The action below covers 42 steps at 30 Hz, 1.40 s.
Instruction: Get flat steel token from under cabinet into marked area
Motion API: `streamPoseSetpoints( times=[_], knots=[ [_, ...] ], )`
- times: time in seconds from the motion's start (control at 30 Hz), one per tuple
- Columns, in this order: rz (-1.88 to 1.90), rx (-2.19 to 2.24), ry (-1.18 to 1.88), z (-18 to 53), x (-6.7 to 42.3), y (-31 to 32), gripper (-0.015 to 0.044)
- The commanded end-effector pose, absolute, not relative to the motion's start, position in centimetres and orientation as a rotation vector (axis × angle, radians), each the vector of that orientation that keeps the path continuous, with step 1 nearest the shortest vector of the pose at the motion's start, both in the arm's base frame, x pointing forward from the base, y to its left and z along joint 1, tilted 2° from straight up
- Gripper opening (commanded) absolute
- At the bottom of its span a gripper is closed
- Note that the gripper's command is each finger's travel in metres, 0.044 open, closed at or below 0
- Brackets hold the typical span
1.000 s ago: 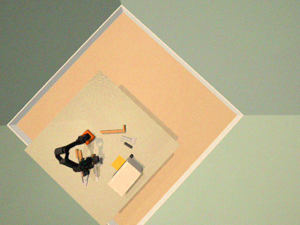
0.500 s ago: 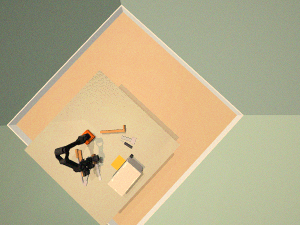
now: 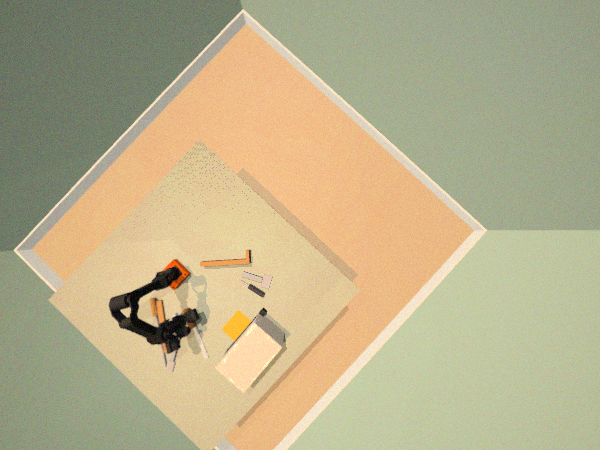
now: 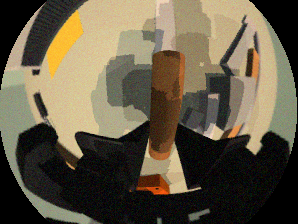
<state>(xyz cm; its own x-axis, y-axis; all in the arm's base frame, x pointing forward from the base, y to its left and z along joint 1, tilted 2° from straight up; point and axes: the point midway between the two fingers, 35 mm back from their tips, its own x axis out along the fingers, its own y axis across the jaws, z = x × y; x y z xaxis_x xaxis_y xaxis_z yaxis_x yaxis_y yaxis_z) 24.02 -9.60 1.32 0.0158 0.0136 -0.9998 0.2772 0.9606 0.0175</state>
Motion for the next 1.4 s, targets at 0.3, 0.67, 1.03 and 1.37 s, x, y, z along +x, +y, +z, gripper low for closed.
streamPoseSetpoints(
  times=[0.3, 0.67, 1.03, 1.37],
  knots=[
    [-0.113, 0.141, 1.549, 1.43, 24.24, -9.43, 0.0000],
    [-0.042, 0.069, 1.552, 1.45, 24.31, -9.35, 0.0000],
    [0.027, -0.001, 1.552, 1.47, 24.37, -9.29, 0.0000],
    [0.089, -0.064, 1.550, 1.47, 24.35, -9.29, 0.0000]
  ],
)
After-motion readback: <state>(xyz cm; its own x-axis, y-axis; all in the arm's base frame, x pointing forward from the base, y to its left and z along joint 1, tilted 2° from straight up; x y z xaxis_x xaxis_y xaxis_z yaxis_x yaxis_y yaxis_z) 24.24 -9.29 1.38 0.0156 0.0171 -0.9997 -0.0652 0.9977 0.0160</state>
